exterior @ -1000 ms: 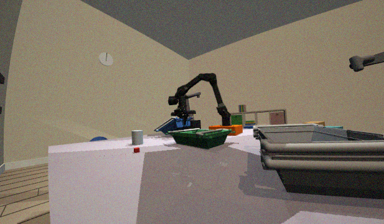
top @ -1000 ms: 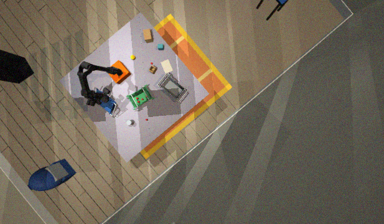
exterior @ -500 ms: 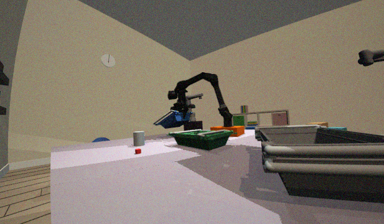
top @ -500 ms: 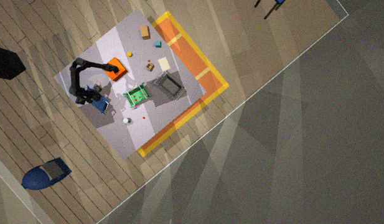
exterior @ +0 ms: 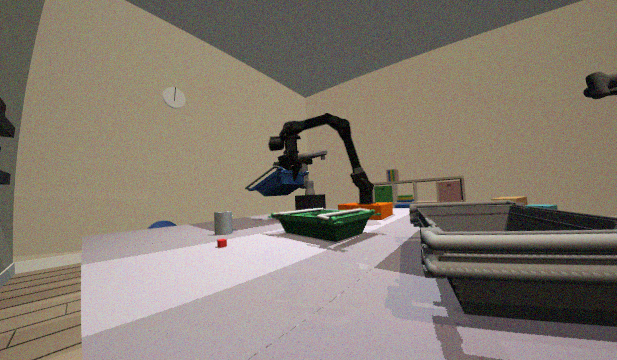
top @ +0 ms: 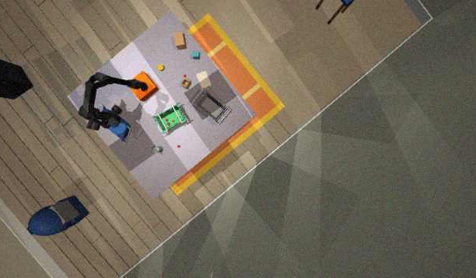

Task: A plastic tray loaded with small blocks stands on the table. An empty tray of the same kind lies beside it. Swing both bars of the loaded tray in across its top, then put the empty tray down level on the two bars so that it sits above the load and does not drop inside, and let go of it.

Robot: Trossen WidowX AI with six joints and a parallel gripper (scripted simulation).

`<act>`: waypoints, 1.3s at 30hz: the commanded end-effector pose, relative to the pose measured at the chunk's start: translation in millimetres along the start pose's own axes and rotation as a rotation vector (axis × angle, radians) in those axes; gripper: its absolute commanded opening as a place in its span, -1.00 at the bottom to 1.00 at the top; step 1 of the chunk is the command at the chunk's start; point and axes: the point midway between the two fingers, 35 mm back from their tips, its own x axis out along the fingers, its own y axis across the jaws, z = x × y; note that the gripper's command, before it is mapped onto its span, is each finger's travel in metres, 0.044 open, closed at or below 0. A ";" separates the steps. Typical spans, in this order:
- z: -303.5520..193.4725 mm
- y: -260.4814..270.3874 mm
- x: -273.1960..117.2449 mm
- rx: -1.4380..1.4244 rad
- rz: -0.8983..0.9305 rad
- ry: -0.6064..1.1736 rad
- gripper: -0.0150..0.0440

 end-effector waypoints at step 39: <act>69.2 27.2 -7.0 -0.242 -0.020 -0.013 -0.49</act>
